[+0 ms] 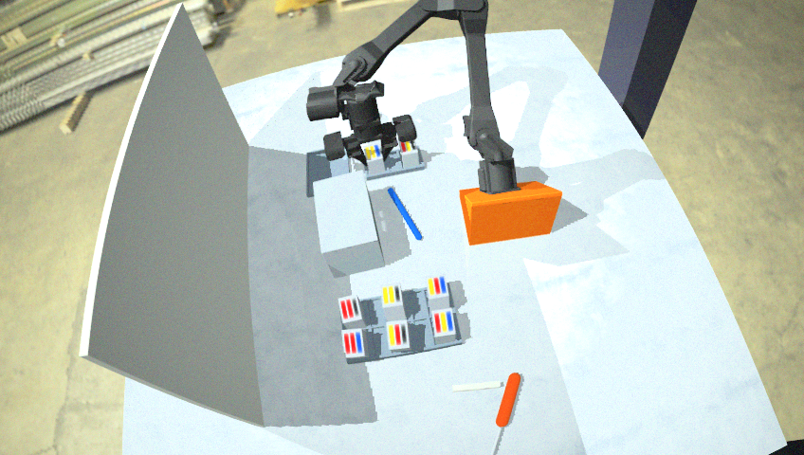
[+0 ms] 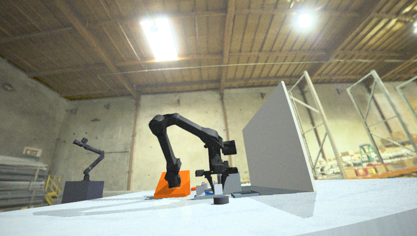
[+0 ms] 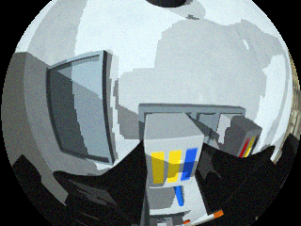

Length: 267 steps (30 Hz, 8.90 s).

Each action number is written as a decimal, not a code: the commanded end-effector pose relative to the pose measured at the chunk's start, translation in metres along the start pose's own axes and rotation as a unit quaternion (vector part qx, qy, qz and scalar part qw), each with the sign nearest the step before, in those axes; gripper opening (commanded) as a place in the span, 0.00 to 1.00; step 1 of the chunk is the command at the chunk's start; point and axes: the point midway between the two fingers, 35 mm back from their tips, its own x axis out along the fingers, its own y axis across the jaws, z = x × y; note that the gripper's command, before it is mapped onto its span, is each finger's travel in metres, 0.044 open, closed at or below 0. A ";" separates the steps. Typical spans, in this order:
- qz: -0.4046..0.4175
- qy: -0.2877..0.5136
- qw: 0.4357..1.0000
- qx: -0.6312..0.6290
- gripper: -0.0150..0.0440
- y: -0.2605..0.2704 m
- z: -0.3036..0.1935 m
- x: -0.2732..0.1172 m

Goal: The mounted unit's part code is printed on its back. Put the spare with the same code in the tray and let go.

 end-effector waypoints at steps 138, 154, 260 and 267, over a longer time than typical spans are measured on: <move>0.012 0.002 1.000 0.000 0.25 0.112 0.027 -0.082; 0.011 0.001 1.000 0.000 0.25 0.113 0.027 -0.069; 0.002 -0.001 1.000 0.001 1.00 0.106 0.027 -0.114; 0.011 -0.003 1.000 -0.002 1.00 0.109 0.027 -0.111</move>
